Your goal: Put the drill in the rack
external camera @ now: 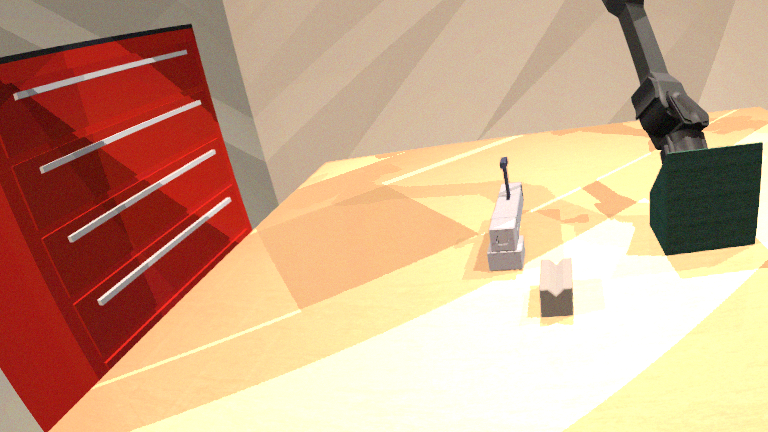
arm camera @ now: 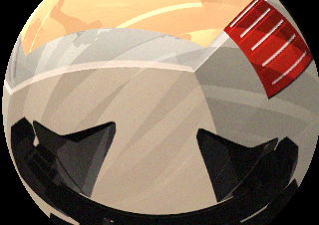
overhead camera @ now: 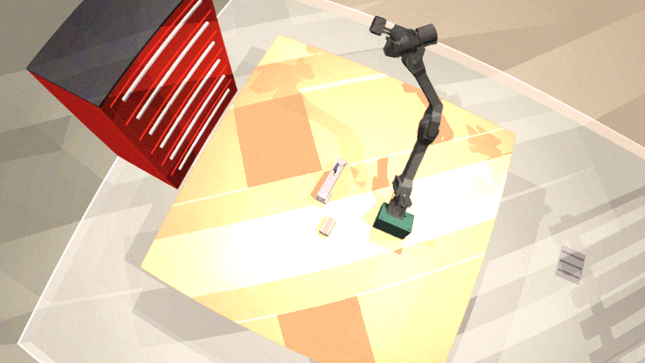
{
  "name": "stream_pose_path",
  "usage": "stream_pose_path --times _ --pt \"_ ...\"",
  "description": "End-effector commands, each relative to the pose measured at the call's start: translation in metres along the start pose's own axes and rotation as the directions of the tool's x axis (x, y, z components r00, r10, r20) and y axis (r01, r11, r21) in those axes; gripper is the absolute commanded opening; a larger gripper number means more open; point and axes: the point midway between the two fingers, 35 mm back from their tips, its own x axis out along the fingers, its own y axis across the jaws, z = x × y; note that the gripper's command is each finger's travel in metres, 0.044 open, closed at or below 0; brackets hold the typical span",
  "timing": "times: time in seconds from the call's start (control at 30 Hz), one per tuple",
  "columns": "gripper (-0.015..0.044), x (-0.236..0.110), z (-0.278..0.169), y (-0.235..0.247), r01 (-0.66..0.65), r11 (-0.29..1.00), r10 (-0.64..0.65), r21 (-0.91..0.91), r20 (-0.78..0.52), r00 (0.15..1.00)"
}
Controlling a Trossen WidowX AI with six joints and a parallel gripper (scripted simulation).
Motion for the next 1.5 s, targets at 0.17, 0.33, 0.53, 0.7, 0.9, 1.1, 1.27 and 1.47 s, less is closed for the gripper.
stream_pose_path --times 0.17,0.33,0.53,0.7,0.9,1.1,1.27,1.47 --pt "0.0242 0.000 0.000 0.000 0.000 1.000 0.000 0.000 0.000 1.000" --pt "0.0111 0.000 0.004 -0.009 0.013 0.997 -0.014 -0.081 -0.009 1.000" --pt "0.0000 0.001 0.026 -0.050 0.062 0.903 -0.083 -0.425 -0.031 0.996" --pt "0.0000 -0.003 0.079 -0.109 0.113 0.553 -0.200 -0.825 0.001 0.980" --pt "0.0000 -0.014 0.169 -0.163 0.107 -0.095 -0.322 -0.990 0.132 0.938" --pt "0.0000 -0.029 0.273 -0.185 0.003 -0.686 -0.357 -0.728 0.340 0.870" --pt "0.0000 -0.046 0.359 -0.174 -0.154 -0.944 -0.294 -0.292 0.528 0.797" --pt "0.0000 -0.069 0.445 -0.130 -0.395 -0.886 -0.114 0.243 0.711 0.694"
